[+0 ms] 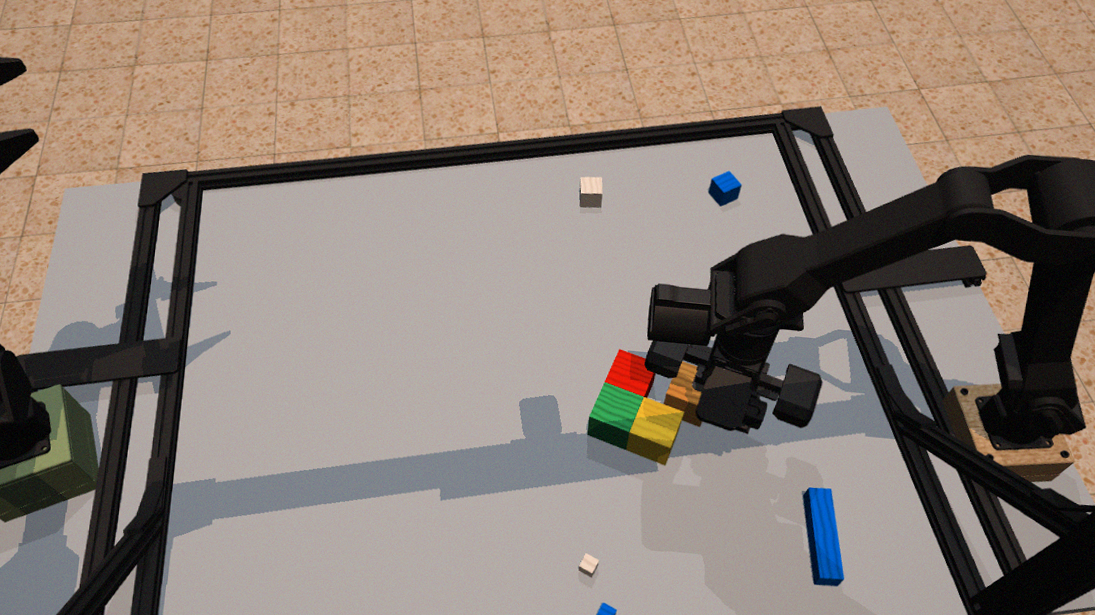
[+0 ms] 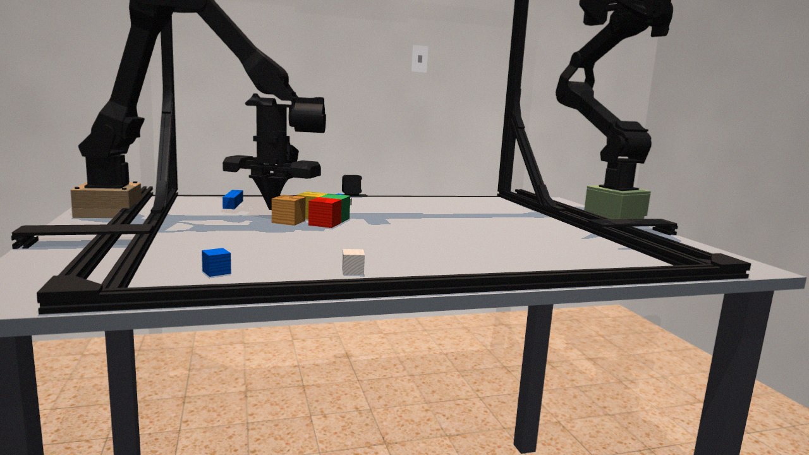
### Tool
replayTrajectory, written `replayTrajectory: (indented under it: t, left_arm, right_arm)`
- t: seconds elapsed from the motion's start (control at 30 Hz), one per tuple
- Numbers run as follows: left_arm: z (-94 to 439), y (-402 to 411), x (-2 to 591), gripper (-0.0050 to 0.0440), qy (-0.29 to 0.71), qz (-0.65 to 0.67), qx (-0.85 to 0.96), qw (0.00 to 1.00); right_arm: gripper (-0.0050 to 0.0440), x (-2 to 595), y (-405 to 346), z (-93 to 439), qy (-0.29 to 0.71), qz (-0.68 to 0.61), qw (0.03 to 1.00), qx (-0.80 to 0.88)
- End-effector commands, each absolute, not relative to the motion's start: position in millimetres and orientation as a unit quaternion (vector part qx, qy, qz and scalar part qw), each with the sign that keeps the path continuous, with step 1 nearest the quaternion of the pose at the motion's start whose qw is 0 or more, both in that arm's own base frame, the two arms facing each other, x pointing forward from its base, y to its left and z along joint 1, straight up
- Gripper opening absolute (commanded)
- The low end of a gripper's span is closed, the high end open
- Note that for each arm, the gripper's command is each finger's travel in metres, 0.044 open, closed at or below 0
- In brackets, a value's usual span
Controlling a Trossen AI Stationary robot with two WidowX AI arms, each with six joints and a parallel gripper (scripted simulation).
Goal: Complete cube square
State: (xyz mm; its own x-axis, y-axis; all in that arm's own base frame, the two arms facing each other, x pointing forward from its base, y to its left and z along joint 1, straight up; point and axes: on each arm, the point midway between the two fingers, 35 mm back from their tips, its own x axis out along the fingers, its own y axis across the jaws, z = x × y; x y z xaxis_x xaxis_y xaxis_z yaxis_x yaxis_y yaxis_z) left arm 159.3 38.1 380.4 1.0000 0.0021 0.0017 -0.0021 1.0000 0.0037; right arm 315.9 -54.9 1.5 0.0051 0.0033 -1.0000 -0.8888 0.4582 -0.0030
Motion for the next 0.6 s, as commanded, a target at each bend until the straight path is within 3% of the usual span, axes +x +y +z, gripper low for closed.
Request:
replayTrajectory:
  t: [0.0,0.57]
  left_arm:
    - [380.2,37.7,159.2,0.0400,-0.001,0.000,0.000,1.000]
    - [380.2,37.7,159.2,0.0400,-0.001,0.000,0.000,1.000]
  right_arm:
    - [0.0000,318.2,-56.5,0.2,0.603,0.370,0.603,-0.370]
    - [0.0000,325.9,-60.4,0.2,0.603,0.370,0.603,-0.370]
